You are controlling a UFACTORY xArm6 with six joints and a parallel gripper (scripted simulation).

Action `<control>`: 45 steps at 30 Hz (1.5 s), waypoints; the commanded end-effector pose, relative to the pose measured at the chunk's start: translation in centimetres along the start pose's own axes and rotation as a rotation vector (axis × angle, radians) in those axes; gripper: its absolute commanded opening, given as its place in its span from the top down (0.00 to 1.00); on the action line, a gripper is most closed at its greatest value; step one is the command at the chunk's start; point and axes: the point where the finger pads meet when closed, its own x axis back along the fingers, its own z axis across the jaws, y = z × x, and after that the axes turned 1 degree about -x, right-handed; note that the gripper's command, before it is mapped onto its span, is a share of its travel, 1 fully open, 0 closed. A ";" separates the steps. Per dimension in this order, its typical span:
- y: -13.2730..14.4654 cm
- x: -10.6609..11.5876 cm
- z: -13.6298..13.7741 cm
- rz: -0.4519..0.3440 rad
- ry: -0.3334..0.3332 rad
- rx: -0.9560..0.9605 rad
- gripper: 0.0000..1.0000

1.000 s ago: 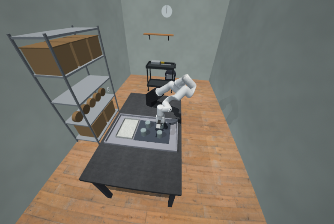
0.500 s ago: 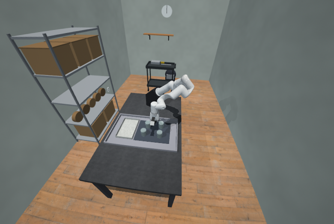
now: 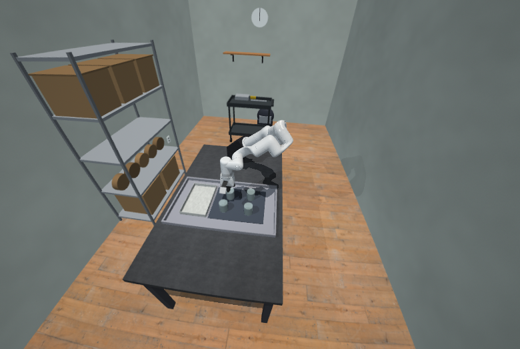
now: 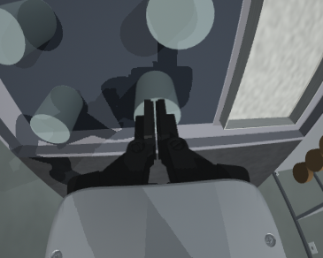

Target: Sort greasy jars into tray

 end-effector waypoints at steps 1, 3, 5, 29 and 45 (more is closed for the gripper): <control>-0.4 -1.4 0.4 0.001 -0.002 0.005 1.00; -0.4 -1.4 0.4 0.001 -0.002 0.005 1.00; -0.4 -2.3 0.4 0.001 -0.002 0.005 1.00; -0.3 -7.6 0.4 0.001 -0.002 0.005 1.00; -0.2 -7.6 0.4 0.001 -0.002 0.005 1.00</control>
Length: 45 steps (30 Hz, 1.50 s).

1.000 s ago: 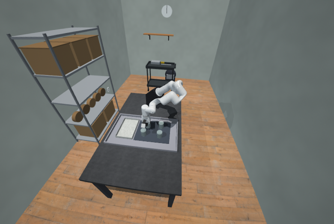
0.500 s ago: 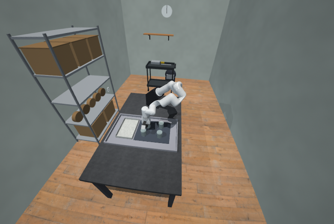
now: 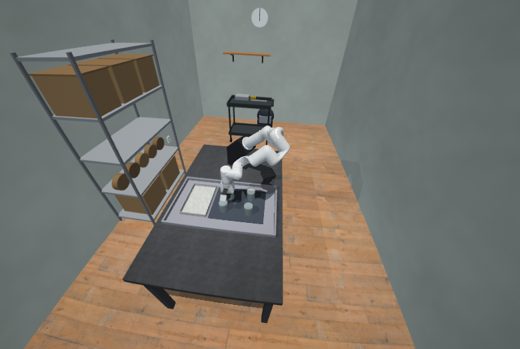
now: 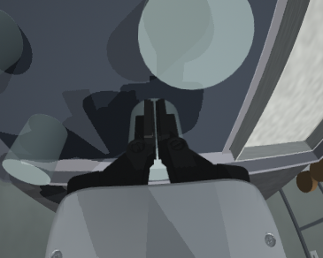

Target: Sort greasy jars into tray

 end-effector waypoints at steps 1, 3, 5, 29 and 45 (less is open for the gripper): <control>-0.1 0.1 0.0 0.003 0.001 0.001 1.00; 0.0 0.1 0.0 0.003 0.001 0.001 1.00; 0.0 0.1 0.0 0.003 0.001 0.001 1.00; 0.3 0.1 0.0 0.003 0.001 0.001 1.00; 0.5 0.1 0.0 0.003 0.001 0.001 1.00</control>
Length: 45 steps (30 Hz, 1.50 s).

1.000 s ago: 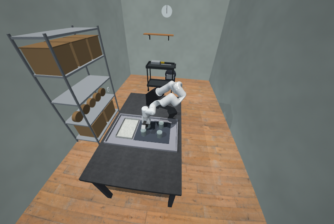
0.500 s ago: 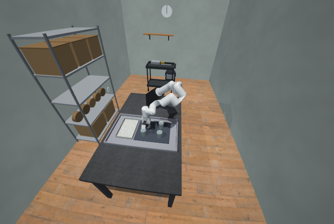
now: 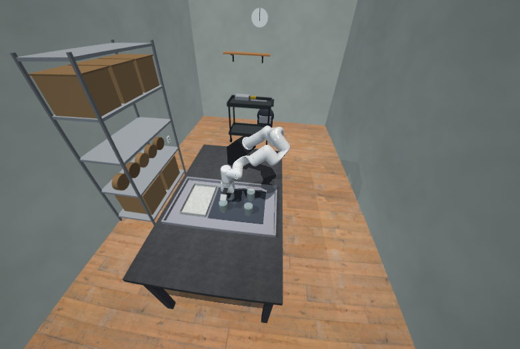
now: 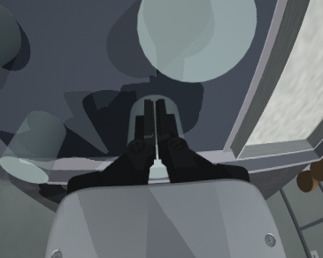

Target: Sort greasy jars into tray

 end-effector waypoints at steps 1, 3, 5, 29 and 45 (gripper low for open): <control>-0.1 0.1 0.0 0.003 0.001 0.001 1.00; 0.0 0.1 0.0 0.003 0.001 0.001 1.00; 0.0 0.1 0.0 0.003 0.001 0.001 1.00; 0.3 0.1 0.0 0.003 0.001 0.001 1.00; 0.5 0.1 0.0 0.003 0.001 0.001 1.00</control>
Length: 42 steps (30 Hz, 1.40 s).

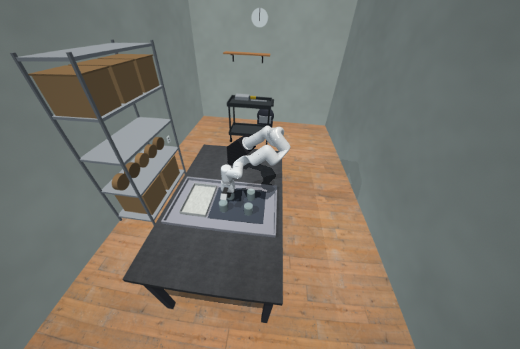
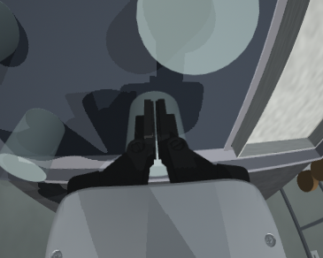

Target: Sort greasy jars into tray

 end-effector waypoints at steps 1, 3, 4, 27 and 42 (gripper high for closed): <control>-0.1 0.1 0.0 0.002 0.001 0.001 1.00; 0.0 0.1 0.0 0.002 0.001 0.001 1.00; 0.0 0.1 0.0 0.002 0.001 0.001 1.00; 0.2 0.3 0.0 0.002 0.001 0.001 1.00; 0.4 0.4 0.0 0.002 0.001 0.001 1.00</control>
